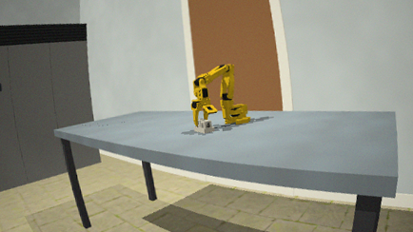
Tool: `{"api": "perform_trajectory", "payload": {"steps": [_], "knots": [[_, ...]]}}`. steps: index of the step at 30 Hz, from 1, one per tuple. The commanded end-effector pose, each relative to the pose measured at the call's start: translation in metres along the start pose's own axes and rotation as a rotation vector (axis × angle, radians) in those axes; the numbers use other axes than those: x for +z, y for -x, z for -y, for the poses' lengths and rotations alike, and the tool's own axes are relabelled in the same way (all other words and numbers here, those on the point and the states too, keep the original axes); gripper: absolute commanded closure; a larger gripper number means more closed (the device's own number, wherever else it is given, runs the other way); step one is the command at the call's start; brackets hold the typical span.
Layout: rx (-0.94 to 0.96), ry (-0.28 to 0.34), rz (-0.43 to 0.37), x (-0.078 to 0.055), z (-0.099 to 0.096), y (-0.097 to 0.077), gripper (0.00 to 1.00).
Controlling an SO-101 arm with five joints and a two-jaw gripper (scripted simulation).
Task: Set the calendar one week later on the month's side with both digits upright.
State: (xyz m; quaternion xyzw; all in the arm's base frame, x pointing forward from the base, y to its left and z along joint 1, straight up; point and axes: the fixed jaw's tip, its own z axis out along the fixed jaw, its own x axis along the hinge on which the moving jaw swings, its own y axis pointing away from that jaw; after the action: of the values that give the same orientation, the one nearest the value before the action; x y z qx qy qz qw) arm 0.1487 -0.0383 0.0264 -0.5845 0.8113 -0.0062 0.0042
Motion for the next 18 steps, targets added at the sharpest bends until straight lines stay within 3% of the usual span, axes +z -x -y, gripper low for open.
{"api": "perform_trajectory", "payload": {"steps": [1,10,18], "knots": [[0.013,-0.017,0.003,-0.0007,0.0024,-0.0005,0.82],[0.013,-0.017,0.003,-0.0007,0.0024,-0.0006,0.8],[0.013,-0.017,0.003,-0.0007,0.0024,-0.0006,0.73]]}}
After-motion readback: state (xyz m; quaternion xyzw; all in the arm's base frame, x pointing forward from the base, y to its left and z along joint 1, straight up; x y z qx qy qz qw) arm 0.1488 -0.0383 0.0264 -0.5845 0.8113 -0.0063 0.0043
